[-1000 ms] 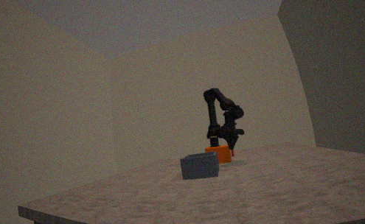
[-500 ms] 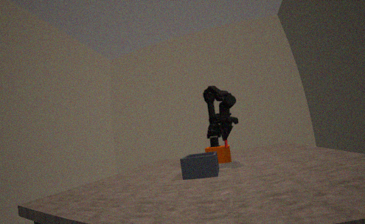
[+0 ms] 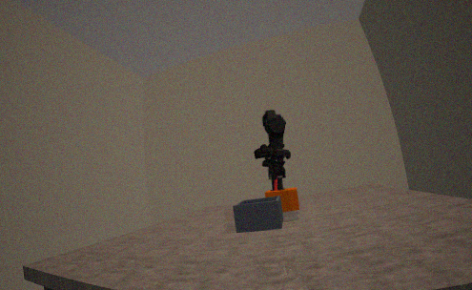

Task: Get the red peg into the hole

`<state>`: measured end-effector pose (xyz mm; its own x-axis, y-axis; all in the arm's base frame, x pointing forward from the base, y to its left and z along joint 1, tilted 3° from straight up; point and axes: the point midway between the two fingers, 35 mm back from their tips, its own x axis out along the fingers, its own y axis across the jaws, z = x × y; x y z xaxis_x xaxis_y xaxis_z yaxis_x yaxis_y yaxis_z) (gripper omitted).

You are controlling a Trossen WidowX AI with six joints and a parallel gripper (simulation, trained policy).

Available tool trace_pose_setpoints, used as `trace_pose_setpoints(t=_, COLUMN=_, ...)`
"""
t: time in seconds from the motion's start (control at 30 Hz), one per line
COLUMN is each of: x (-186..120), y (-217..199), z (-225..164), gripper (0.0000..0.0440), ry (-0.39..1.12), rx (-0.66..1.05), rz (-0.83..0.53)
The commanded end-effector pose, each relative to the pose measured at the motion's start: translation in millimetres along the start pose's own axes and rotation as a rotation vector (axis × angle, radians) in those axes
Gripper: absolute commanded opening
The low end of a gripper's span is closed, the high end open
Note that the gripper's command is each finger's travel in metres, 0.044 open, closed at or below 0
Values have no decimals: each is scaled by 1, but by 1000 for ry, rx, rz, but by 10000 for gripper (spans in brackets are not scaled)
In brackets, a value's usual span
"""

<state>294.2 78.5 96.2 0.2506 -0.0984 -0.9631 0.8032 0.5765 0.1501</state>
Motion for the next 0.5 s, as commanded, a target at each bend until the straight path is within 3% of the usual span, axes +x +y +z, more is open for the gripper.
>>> trace_pose_setpoints(t=0.0, x=6, y=0, z=12, gripper=0, ry=4, rx=15, rz=-14)
trace_pose_setpoints(t=0.47, x=33, y=-4, z=54, gripper=12, ry=29, rx=87, rz=-47)
